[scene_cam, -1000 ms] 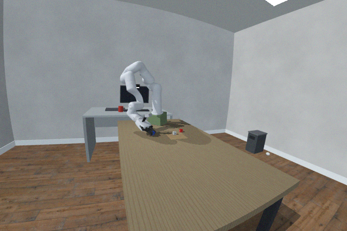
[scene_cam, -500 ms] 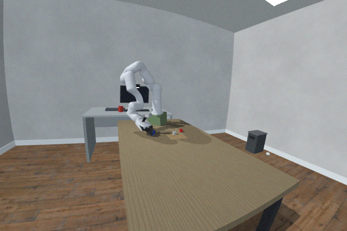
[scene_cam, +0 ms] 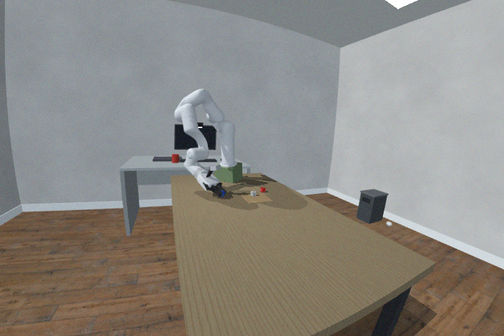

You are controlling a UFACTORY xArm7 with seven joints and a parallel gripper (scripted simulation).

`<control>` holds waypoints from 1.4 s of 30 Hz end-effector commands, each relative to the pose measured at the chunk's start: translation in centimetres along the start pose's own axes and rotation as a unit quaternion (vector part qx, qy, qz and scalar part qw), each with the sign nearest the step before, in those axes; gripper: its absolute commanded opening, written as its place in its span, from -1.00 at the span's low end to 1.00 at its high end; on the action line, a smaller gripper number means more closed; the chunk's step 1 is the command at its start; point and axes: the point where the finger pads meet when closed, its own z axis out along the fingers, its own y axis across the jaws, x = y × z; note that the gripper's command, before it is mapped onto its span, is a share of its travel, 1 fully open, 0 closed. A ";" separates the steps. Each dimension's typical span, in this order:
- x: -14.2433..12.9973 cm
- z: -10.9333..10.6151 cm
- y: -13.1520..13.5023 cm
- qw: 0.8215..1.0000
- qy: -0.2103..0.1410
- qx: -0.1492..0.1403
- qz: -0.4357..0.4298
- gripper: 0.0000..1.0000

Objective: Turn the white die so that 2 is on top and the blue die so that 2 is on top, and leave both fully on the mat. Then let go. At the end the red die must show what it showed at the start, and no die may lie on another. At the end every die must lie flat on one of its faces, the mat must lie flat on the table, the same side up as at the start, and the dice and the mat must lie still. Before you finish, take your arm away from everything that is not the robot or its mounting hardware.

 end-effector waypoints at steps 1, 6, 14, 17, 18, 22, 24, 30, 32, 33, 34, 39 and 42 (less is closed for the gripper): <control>0.0 0.0 0.1 1.000 0.000 0.000 -0.001 -0.58; -0.2 0.2 0.1 1.000 0.000 0.000 -0.001 -0.58; -0.7 0.4 0.1 1.000 0.000 0.000 -0.001 -0.58; -0.8 0.4 0.1 1.000 0.000 0.000 -0.001 -0.58; -0.8 0.4 0.1 1.000 0.000 0.000 -0.001 -0.58; -0.9 0.5 0.1 1.000 0.000 0.000 -0.001 -0.58; -0.9 0.5 0.1 1.000 0.000 0.000 -0.001 -0.58; -0.9 0.5 0.1 1.000 0.000 0.000 -0.001 -0.58; -0.9 0.5 0.1 1.000 0.000 0.000 -0.001 -0.58; -0.9 0.5 0.1 1.000 0.000 0.000 -0.001 -0.58; -0.9 0.5 0.1 1.000 0.000 0.000 -0.001 -0.58; -0.9 0.5 0.1 1.000 0.000 0.000 -0.001 -0.58; -0.9 0.5 0.1 1.000 0.000 0.000 -0.001 -0.58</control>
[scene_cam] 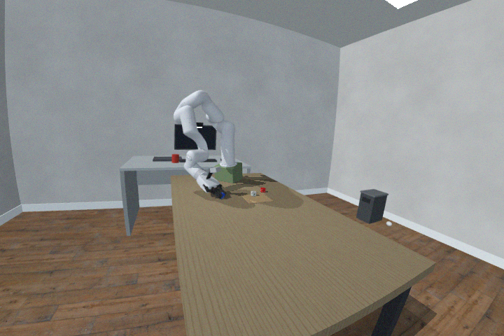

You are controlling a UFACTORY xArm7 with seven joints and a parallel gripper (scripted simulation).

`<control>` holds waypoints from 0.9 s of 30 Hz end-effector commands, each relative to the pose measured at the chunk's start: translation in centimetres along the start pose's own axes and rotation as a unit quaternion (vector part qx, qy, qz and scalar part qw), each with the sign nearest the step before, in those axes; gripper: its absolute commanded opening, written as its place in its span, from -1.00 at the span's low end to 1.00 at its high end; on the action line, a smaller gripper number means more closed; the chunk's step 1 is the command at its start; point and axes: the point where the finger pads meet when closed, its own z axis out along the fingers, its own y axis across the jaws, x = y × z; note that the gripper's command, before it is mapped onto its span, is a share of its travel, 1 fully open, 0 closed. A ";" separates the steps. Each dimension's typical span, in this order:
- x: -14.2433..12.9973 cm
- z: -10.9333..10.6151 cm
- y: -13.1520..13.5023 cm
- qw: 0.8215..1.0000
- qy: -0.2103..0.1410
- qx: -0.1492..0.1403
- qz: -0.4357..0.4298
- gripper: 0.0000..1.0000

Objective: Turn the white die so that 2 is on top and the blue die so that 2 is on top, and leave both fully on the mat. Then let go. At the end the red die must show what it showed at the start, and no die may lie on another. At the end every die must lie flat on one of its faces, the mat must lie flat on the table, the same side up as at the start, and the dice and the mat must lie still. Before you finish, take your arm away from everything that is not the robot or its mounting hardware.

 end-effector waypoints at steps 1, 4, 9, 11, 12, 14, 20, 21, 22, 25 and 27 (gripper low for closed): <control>0.1 0.0 0.1 1.000 0.000 0.000 -0.001 -0.58; 0.1 0.0 0.1 1.000 0.000 0.000 -0.001 -0.58; 0.1 0.0 0.1 1.000 0.000 0.000 -0.001 -0.58; 0.1 0.0 0.1 1.000 0.000 0.000 -0.001 -0.58; 0.1 0.0 0.1 1.000 0.000 0.000 -0.001 -0.58; 0.1 0.0 0.1 1.000 0.000 0.000 -0.001 -0.58; 0.1 0.0 0.1 1.000 0.000 0.000 -0.001 -0.42; 0.1 0.0 0.1 1.000 0.000 0.000 -0.001 -0.42; 0.1 0.0 0.1 1.000 0.000 0.000 -0.001 -0.42; 0.1 0.0 0.1 1.000 0.000 0.000 -0.001 -0.33; 0.1 0.0 0.1 1.000 0.000 0.000 -0.001 -0.33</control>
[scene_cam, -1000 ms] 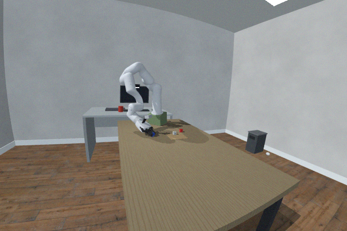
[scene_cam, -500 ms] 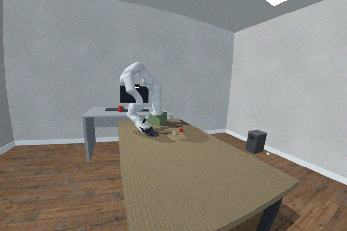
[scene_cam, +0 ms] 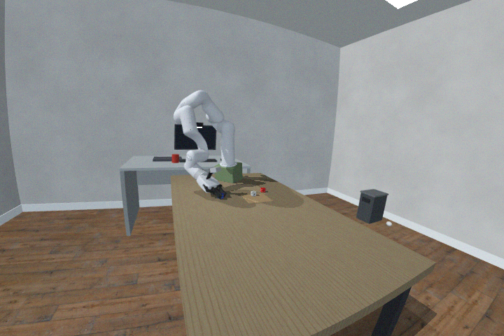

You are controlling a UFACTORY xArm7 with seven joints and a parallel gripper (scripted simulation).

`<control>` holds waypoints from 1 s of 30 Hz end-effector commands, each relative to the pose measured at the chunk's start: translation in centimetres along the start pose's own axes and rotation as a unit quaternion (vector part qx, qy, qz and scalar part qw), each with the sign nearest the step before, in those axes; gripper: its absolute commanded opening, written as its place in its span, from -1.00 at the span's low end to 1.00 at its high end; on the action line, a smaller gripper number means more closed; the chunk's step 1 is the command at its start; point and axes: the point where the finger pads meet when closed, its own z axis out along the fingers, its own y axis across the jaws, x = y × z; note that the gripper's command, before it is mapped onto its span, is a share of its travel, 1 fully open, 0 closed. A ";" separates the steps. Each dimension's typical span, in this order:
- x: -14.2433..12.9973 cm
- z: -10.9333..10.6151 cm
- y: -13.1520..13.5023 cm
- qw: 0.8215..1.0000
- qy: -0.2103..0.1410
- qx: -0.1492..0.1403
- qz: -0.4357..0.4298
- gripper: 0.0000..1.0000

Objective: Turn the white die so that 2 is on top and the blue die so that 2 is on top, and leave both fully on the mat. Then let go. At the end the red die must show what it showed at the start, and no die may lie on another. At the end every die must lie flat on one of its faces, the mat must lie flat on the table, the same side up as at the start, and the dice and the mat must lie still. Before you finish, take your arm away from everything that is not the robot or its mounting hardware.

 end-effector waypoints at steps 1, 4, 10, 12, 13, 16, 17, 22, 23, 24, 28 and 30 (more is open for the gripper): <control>0.1 0.0 0.1 1.000 0.000 0.000 -0.001 -0.25; 0.1 0.0 0.1 1.000 0.000 0.000 -0.001 -0.17; 0.1 0.0 0.1 1.000 0.000 0.000 -0.001 -0.17; 0.1 0.0 0.1 1.000 0.000 0.000 -0.001 -0.17; 0.1 0.0 0.1 1.000 0.000 0.000 -0.001 -0.17; 0.1 0.0 0.1 1.000 0.000 0.000 -0.001 -0.17; 0.1 0.0 0.1 1.000 0.000 0.000 -0.001 -0.17; 0.1 0.0 0.1 1.000 0.000 0.000 -0.001 -0.17; 0.1 0.0 0.1 1.000 0.000 0.000 -0.001 -0.17; 0.1 0.0 0.1 1.000 0.000 0.000 -0.001 -0.17; 0.1 0.0 0.1 1.000 0.000 0.000 -0.001 -0.17; 0.1 0.0 0.1 1.000 0.000 0.000 -0.001 -0.17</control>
